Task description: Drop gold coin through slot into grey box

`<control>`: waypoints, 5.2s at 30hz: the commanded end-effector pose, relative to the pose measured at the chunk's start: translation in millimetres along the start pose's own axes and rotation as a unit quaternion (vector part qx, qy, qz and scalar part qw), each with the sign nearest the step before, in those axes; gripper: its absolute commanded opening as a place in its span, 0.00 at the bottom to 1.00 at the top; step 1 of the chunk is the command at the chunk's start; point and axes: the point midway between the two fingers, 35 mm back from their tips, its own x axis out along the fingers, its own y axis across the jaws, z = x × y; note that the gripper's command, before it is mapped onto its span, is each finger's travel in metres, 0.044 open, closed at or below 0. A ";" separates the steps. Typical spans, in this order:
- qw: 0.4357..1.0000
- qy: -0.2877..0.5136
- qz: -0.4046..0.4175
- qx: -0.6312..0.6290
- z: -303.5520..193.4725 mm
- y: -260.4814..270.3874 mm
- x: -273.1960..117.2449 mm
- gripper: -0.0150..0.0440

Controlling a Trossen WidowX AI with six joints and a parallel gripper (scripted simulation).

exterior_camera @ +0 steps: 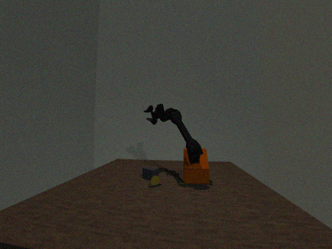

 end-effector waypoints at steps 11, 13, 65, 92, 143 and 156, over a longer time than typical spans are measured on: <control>0.959 0.162 -0.112 -0.205 -152.0 13.9 13.5 0.53; 0.939 0.204 -0.126 -0.247 -185.6 15.1 6.9 0.53; 0.402 0.728 0.064 -0.551 -533.8 -33.2 -316.5 0.53; 0.402 0.728 0.064 -0.551 -562.0 -66.0 -318.9 0.53; 0.401 0.727 0.062 -0.554 -542.0 -45.2 -313.7 0.25; 0.401 0.728 0.063 -0.553 -520.7 -20.3 -314.2 0.25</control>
